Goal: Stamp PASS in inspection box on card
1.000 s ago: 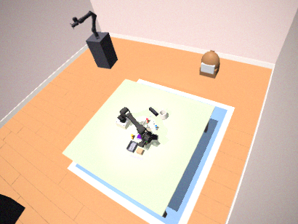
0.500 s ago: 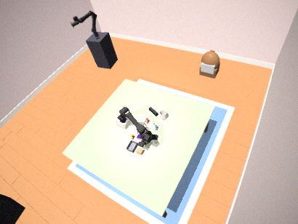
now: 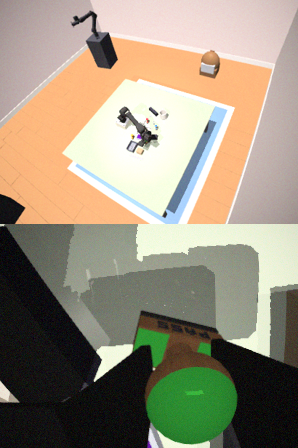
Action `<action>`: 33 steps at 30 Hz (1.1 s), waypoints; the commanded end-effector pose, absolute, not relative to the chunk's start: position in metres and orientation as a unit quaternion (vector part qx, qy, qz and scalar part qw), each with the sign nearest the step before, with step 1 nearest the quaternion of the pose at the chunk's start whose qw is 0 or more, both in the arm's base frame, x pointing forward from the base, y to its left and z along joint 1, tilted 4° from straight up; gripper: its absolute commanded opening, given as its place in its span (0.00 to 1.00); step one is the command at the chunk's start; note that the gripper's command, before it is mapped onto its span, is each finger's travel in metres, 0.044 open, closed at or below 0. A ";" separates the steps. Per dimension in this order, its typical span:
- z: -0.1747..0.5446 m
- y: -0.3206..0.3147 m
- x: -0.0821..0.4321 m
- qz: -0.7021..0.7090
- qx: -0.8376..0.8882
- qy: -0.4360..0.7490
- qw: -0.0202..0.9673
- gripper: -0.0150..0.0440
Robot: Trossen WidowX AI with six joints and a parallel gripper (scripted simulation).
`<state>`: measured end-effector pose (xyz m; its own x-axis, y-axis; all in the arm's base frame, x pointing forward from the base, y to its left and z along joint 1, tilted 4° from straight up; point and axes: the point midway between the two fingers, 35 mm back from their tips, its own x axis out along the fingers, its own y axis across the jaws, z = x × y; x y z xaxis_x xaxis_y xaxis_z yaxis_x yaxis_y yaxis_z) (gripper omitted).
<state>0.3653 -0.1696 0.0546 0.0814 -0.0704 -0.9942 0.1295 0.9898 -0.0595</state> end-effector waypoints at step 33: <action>0.073 -0.169 0.364 -0.072 0.020 0.674 0.735 0.25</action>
